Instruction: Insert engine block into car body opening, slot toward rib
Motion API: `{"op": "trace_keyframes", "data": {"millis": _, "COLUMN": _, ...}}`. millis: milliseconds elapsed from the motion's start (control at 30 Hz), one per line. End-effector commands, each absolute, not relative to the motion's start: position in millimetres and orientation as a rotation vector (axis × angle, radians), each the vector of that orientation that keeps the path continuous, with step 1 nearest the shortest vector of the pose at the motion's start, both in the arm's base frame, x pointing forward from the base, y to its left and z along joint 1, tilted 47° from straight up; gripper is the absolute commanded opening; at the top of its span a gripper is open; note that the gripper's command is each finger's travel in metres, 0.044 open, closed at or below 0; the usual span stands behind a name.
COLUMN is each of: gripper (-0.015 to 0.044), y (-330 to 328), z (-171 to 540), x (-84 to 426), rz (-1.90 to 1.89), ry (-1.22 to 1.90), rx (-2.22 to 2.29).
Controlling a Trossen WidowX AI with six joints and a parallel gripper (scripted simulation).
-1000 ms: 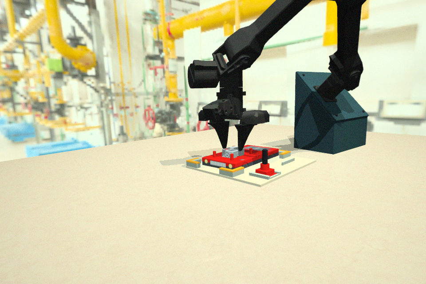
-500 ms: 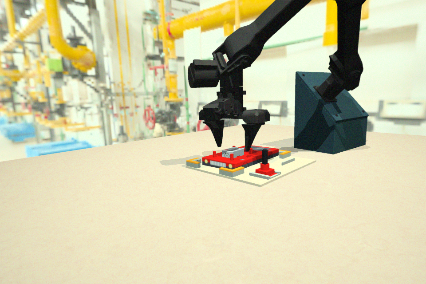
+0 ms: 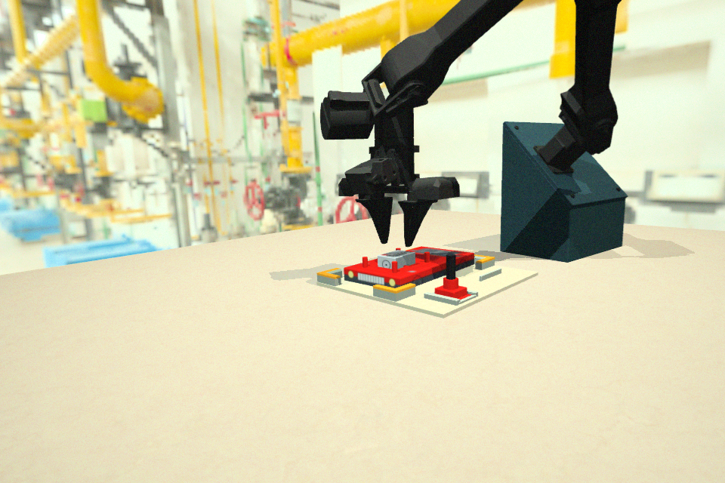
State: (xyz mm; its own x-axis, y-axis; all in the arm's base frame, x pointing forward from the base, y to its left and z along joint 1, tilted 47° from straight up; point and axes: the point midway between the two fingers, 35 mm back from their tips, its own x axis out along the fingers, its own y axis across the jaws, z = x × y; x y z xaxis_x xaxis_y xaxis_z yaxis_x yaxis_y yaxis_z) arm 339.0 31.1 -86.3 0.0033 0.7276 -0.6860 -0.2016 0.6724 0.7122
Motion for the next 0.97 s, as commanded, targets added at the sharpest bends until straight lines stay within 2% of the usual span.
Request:
{"op": "trace_keyframes", "data": {"millis": 0, "gripper": 0.0125, "y": 31.5, "z": -86.6, "x": 338.6, "rz": 0.777, "ry": 1.388, "rx": 0.473}}
{"op": "trace_keyframes", "data": {"millis": 167, "gripper": 0.0, "y": 31.5, "z": -86.6, "x": 338.6, "rz": 0.777, "ry": 1.388, "rx": 0.473}}
{"op": "trace_keyframes", "data": {"millis": 733, "gripper": 0.0, "y": 31.5, "z": -86.6, "x": 338.6, "rz": 0.777, "ry": 1.388, "rx": 0.473}}
{"op": "trace_keyframes", "data": {"millis": 933, "gripper": 0.0157, "y": 31.5, "z": -86.6, "x": 338.6, "rz": 0.777, "ry": 1.388, "rx": 0.473}}
